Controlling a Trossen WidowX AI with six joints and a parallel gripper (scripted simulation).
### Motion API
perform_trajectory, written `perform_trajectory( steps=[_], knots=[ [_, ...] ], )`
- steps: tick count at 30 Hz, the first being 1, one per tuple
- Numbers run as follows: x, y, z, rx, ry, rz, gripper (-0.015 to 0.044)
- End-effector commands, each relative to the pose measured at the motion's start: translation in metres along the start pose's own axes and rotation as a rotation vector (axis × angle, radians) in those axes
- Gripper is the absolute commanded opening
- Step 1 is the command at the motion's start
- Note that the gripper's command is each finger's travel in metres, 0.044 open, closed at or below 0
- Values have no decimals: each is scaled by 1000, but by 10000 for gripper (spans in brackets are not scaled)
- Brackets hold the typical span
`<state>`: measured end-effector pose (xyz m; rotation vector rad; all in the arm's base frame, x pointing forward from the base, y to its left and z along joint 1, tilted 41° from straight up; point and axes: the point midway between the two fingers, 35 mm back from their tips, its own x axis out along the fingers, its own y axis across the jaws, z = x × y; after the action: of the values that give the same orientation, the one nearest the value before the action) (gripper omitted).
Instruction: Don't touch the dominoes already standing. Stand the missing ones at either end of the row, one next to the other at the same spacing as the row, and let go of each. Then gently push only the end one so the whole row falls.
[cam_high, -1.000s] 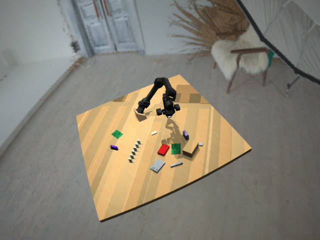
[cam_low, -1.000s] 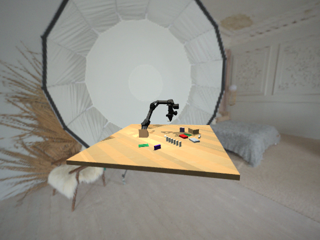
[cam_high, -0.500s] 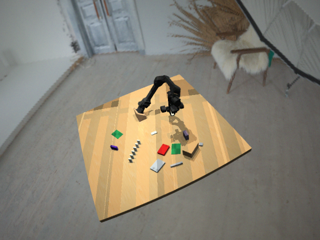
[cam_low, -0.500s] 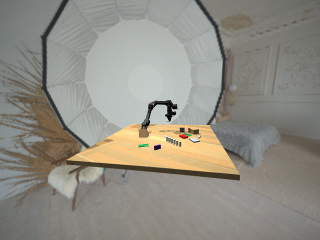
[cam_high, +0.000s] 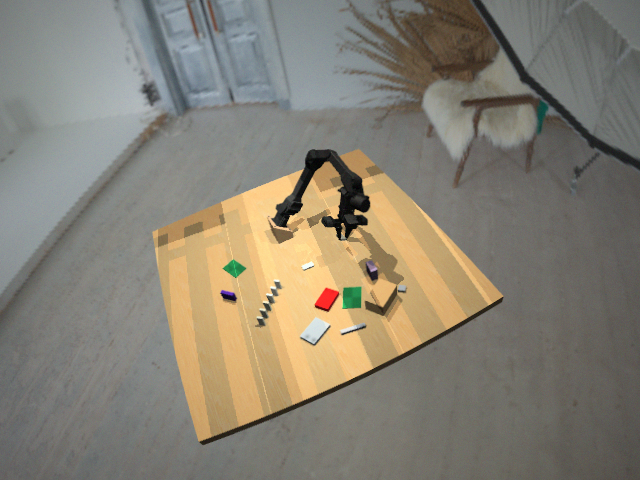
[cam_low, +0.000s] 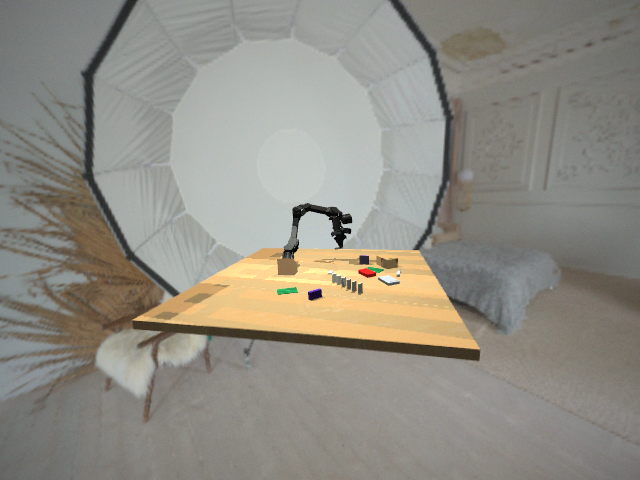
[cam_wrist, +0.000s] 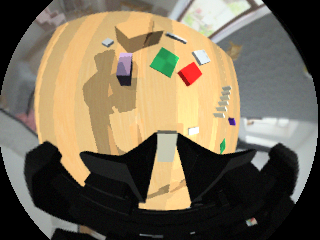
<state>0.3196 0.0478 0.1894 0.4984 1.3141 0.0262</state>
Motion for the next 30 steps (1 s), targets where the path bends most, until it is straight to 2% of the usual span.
perform_trajectory(
  steps=[1, 15, 30],
  knots=[
    [6, 0, 0, -11, -59, -42, 107],
    [17, 8, 7, -35, -363, -149, 107],
    [10, 22, 5, 24, -716, -146, 107]
  ],
)
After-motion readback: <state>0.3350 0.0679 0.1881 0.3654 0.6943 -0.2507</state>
